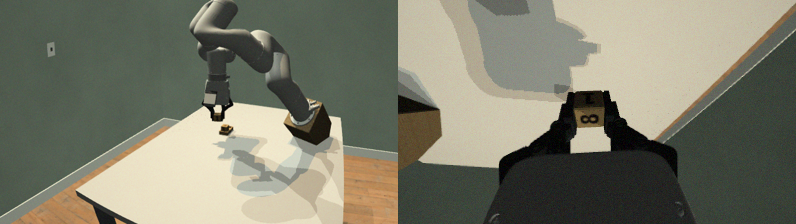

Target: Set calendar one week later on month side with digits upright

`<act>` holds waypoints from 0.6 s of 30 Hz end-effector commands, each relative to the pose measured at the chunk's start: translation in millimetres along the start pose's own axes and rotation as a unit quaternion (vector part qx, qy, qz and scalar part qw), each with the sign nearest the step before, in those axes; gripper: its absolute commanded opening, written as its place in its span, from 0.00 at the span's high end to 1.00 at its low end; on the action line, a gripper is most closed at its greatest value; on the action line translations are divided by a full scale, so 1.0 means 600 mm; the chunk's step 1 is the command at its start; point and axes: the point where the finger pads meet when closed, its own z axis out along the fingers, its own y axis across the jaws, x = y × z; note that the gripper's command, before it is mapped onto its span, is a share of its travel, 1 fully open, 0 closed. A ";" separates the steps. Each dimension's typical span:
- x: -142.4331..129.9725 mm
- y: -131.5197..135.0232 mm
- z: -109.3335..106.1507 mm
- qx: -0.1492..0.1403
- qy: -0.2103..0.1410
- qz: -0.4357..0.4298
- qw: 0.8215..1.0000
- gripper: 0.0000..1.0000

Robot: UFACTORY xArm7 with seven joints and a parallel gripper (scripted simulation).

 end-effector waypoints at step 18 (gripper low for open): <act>0.000 0.002 0.118 -0.001 -0.001 0.000 1.000 0.73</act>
